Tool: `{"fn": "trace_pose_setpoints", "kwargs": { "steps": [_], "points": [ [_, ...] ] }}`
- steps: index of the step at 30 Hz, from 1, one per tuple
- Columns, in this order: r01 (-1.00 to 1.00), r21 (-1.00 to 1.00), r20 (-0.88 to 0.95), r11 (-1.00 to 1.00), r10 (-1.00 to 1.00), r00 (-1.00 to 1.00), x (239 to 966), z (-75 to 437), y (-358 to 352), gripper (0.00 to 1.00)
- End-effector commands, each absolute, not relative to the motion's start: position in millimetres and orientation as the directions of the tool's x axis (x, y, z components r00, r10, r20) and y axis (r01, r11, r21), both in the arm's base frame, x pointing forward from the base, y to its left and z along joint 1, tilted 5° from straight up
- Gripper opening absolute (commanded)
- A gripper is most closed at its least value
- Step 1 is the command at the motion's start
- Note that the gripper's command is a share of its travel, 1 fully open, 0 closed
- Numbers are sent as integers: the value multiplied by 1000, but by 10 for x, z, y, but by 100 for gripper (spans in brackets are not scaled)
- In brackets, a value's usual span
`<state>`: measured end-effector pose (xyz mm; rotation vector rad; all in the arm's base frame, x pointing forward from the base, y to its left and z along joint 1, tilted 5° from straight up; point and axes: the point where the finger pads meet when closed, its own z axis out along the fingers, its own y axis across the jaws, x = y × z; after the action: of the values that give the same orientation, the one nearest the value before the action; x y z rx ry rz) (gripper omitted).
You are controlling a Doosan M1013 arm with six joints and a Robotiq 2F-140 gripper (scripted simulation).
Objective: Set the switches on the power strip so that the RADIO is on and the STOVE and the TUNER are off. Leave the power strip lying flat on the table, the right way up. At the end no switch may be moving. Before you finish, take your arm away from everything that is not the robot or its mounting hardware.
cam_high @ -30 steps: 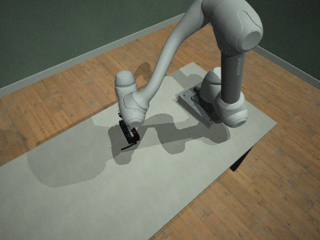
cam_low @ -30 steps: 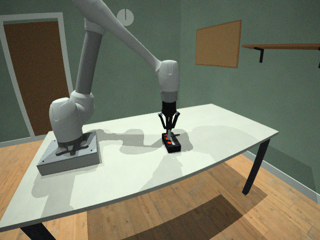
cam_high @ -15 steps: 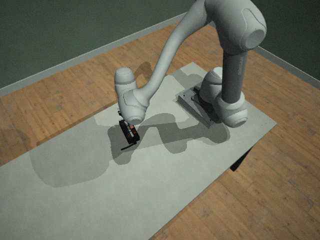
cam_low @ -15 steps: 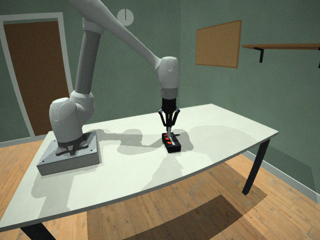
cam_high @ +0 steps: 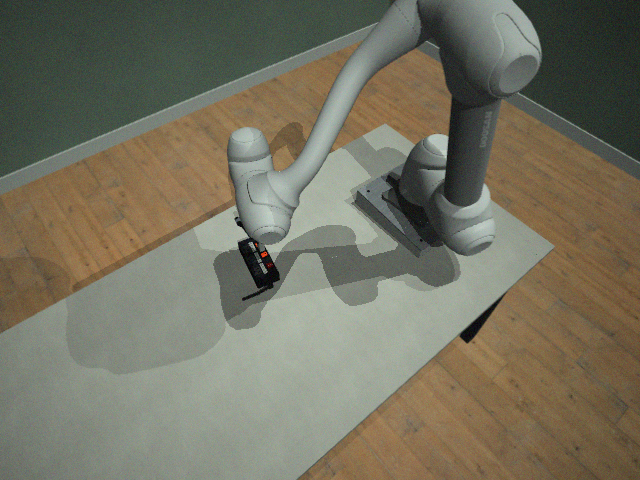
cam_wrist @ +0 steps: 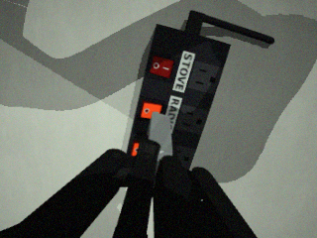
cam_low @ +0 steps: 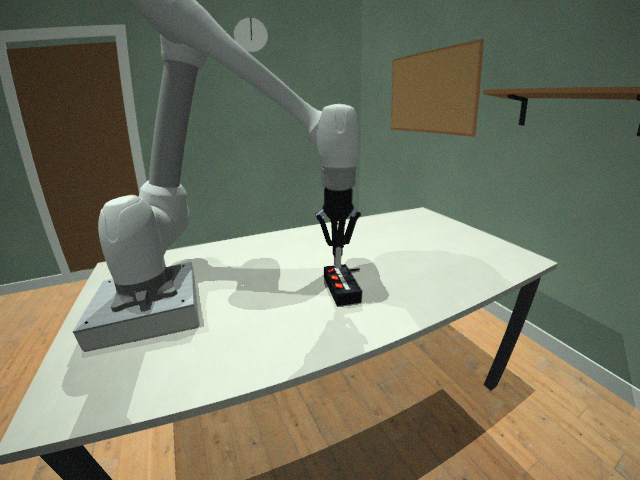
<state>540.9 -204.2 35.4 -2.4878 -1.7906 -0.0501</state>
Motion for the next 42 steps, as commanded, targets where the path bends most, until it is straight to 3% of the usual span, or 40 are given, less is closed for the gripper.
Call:
{"fn": "trace_pose_setpoints", "kwargs": {
  "steps": [1,42],
  "points": [
    [948,-42,71,-316,945,318,5409,355,-2042,0],
    [948,-43,71,-316,945,318,5108,465,-2417,0]
  ]
}}
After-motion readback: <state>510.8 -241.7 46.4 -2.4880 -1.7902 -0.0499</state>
